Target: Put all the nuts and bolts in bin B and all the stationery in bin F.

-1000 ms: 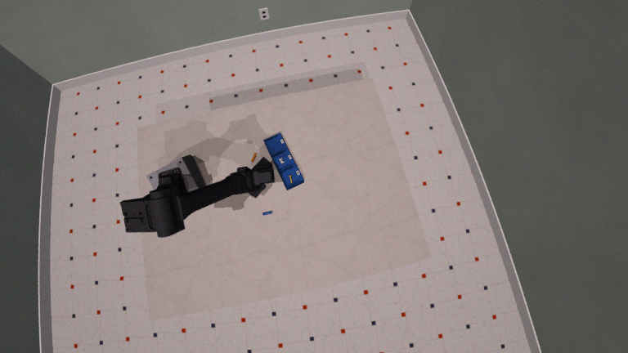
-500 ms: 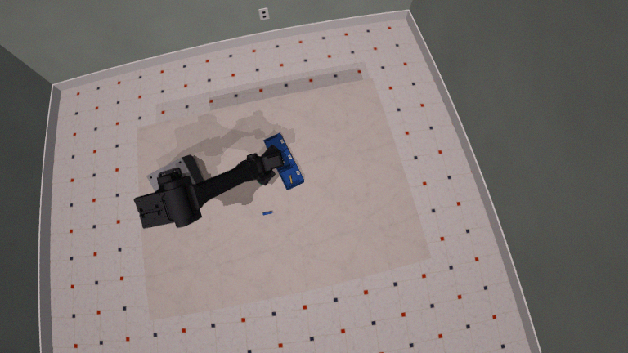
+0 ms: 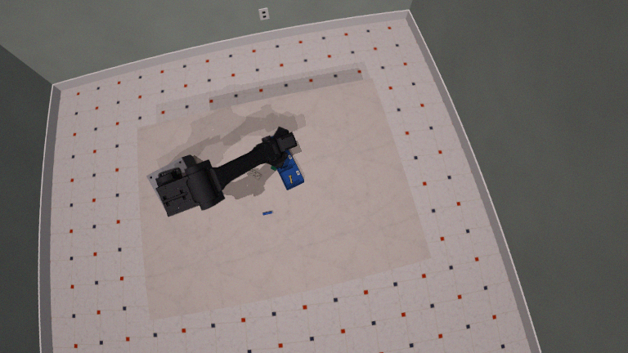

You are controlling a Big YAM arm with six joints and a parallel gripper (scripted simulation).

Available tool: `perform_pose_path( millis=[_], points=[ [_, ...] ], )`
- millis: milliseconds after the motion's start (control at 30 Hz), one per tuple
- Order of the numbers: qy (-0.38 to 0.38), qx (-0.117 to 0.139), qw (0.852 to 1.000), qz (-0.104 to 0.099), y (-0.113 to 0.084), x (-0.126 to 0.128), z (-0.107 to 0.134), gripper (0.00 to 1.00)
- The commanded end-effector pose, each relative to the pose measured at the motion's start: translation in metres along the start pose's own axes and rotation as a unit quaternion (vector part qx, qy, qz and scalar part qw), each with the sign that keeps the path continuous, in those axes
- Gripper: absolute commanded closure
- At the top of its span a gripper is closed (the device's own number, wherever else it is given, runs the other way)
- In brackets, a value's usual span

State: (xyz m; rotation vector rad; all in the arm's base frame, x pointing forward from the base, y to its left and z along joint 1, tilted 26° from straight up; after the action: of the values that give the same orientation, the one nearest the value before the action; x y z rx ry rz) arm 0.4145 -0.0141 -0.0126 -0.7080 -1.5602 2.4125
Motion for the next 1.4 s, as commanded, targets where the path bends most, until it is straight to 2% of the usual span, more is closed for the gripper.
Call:
perform_pose_path(
  millis=[0, 33, 67, 167, 233, 300, 333, 433, 500, 567, 600, 667, 767, 933, 1367],
  points=[
    [-0.051, -0.001, 0.999, 0.003, -0.002, -0.012, -0.016, 0.82],
    [-0.087, 0.001, 0.996, 0.0, 0.003, -0.019, -0.012, 0.82],
    [-0.101, -0.002, 0.995, 0.004, -0.001, -0.018, -0.025, 0.82],
    [-0.138, -0.001, 0.99, 0.003, -0.002, -0.025, -0.043, 0.82],
    [-0.164, -0.001, 0.986, 0.002, -0.002, -0.025, -0.043, 0.82],
    [-0.192, 0.0, 0.981, -0.001, 0.005, -0.028, -0.03, 0.82],
    [-0.206, 0.001, 0.979, -0.005, 0.01, -0.014, -0.023, 0.82],
    [-0.246, 0.0, 0.969, -0.001, 0.005, -0.022, -0.031, 0.82],
    [-0.272, 0.0, 0.962, -0.003, 0.007, -0.015, -0.029, 0.82],
    [-0.272, 0.0, 0.962, -0.003, 0.007, -0.015, -0.029, 0.82],
    [-0.304, 0.001, 0.953, -0.005, 0.008, -0.01, -0.026, 0.82],
    [-0.328, 0.001, 0.945, -0.007, 0.008, -0.008, -0.026, 0.82],
    [-0.367, 0.001, 0.93, -0.002, 0.002, -0.024, -0.032, 0.82],
    [-0.429, -0.001, 0.903, 0.001, 0.004, -0.025, -0.033, 0.82],
    [-0.426, -0.001, 0.905, 0.005, -0.002, -0.024, -0.032, 0.82]
  ],
)
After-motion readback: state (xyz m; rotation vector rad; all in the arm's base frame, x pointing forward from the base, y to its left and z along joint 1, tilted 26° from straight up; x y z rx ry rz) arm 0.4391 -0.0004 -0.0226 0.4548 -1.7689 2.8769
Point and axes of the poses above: the point where the finger pads meet when closed, its own y axis out along the fingers, its own x axis across the jaws, z = x × y, the point moved 6 cm from there along -y, back along the fingers, and after that the axes turned 15 degrees about -y, right-handed, at the moved point
